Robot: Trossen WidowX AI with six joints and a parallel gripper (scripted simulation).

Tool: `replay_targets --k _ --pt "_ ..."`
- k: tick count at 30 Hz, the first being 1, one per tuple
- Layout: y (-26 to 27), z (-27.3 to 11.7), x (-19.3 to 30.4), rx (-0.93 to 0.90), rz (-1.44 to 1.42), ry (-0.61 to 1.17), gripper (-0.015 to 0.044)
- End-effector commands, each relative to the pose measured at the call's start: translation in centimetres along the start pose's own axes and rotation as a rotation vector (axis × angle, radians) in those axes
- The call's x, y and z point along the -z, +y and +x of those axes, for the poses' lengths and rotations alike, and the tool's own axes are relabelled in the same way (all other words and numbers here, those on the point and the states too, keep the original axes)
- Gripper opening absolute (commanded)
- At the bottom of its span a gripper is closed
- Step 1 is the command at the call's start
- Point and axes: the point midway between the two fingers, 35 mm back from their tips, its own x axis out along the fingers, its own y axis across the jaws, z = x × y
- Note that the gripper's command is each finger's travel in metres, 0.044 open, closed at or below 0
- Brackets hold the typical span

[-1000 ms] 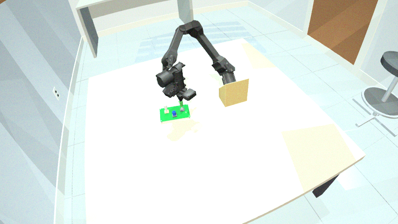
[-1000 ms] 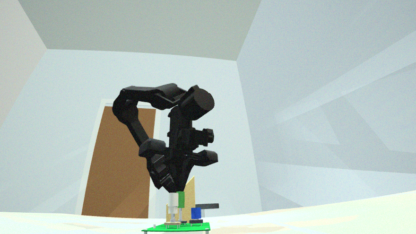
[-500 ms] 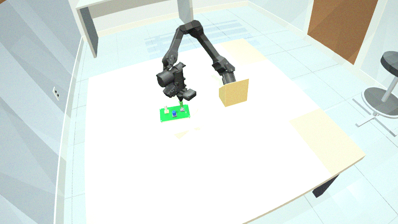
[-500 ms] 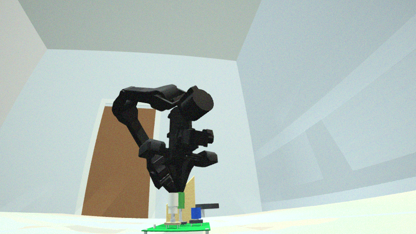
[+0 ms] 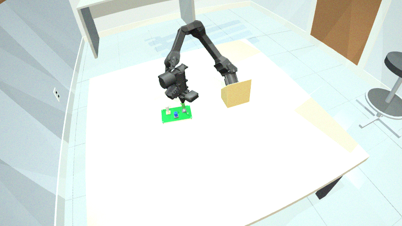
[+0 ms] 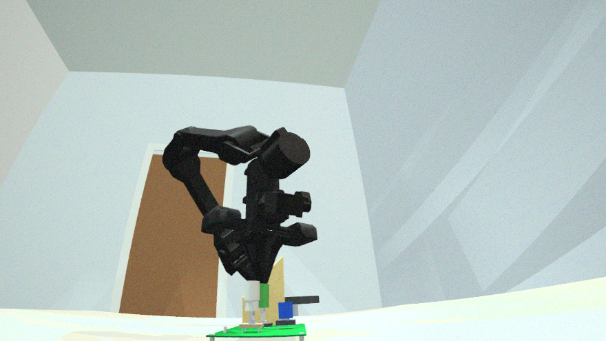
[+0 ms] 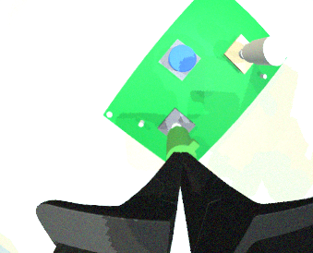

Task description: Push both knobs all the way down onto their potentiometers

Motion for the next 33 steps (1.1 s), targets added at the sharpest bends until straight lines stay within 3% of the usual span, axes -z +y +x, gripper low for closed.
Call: replay_targets --k 1,33 --pt "-0.3 1.75 -0.04 -0.003 0.022 0.021 0.0" --pt "-0.3 2.66 -0.01 -0.003 0.022 0.022 0.0"
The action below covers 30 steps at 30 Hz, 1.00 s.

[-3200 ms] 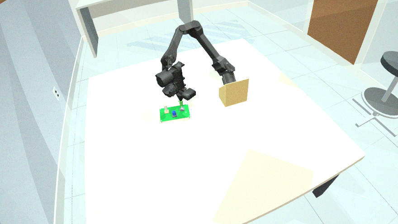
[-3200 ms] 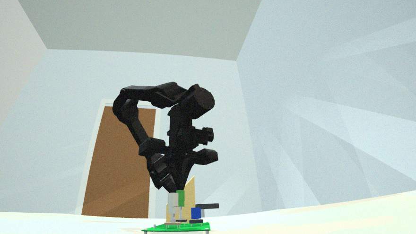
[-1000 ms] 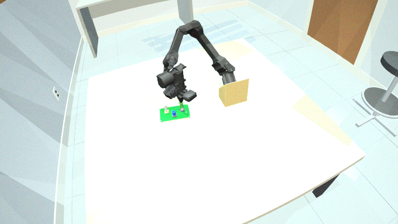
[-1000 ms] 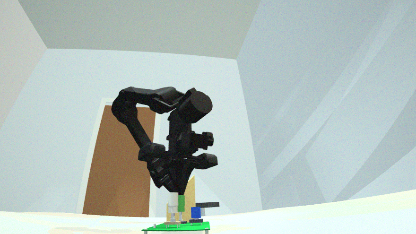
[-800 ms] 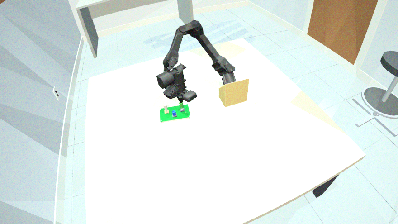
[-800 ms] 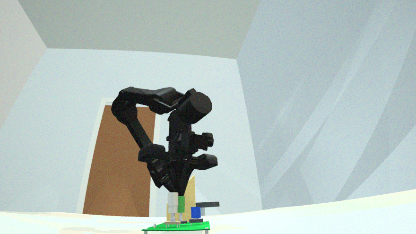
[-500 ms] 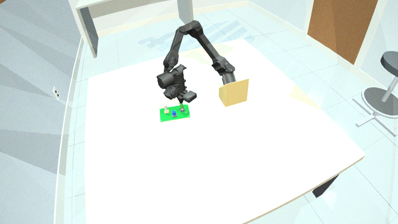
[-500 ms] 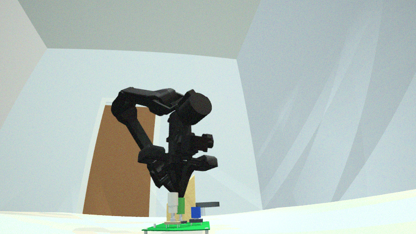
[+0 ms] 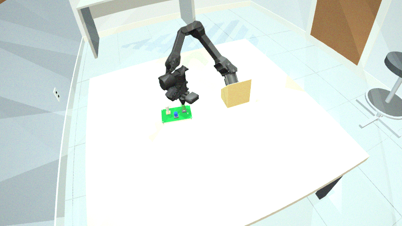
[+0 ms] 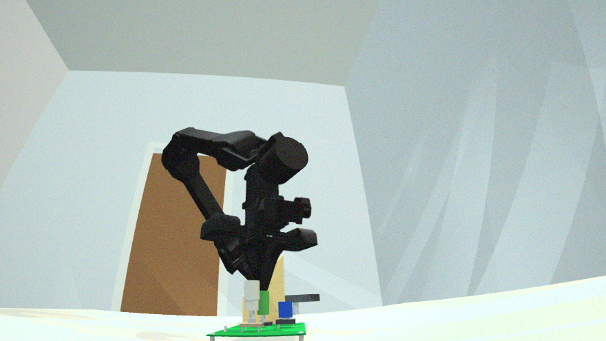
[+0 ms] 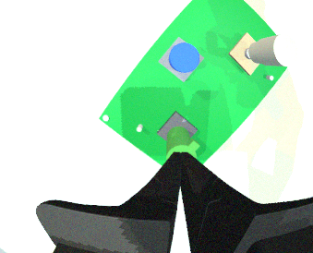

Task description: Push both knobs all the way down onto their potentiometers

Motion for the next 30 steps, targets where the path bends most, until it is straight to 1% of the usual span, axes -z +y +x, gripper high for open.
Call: replay_targets --k 1,30 --pt "-0.28 1.56 -0.04 -0.001 0.023 0.026 0.0" --pt "-0.28 1.84 -0.03 -0.001 0.023 0.026 0.0"
